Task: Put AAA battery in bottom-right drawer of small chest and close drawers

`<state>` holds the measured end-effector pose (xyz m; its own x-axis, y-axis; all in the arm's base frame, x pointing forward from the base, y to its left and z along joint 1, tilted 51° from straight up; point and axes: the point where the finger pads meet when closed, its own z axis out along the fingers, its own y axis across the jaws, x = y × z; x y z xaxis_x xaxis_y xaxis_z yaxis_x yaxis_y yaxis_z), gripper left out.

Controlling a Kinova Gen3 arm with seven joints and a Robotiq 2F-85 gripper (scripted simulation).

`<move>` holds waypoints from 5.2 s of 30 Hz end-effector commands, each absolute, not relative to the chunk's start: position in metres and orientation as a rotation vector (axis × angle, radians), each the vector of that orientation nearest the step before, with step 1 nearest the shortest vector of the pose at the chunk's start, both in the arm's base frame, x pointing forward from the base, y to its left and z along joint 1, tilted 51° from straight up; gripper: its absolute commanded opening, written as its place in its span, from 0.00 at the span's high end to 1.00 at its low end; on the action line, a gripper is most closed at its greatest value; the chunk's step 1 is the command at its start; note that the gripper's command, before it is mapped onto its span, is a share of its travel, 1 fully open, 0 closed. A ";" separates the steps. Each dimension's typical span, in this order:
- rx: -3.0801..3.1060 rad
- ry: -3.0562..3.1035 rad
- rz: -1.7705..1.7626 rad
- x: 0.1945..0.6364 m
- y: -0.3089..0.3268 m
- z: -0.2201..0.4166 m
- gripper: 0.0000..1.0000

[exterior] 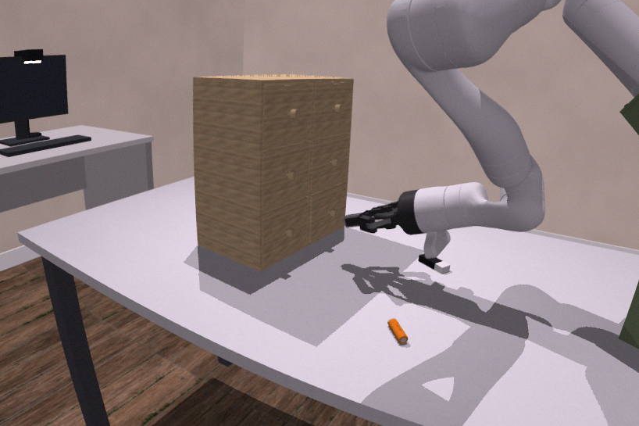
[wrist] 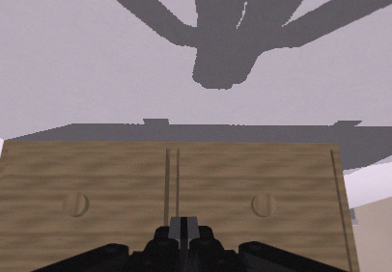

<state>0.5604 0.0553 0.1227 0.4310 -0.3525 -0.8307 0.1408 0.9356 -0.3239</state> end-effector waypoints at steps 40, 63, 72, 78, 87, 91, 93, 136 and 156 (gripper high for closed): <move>-0.218 1.082 -0.298 0.544 0.130 0.106 1.00; -0.218 1.082 -0.298 0.534 0.171 0.095 1.00; -0.218 1.082 -0.298 0.531 0.182 0.092 1.00; -0.218 1.082 -0.298 0.529 0.191 0.090 1.00; -0.218 1.082 -0.298 0.527 0.200 0.088 1.00; -0.218 1.082 -0.298 0.526 0.203 0.087 1.00; -0.218 1.082 -0.298 0.526 0.205 0.086 1.00; -0.217 1.089 -0.300 0.523 0.215 0.084 1.00; -0.166 1.431 -0.347 0.487 0.220 0.085 1.00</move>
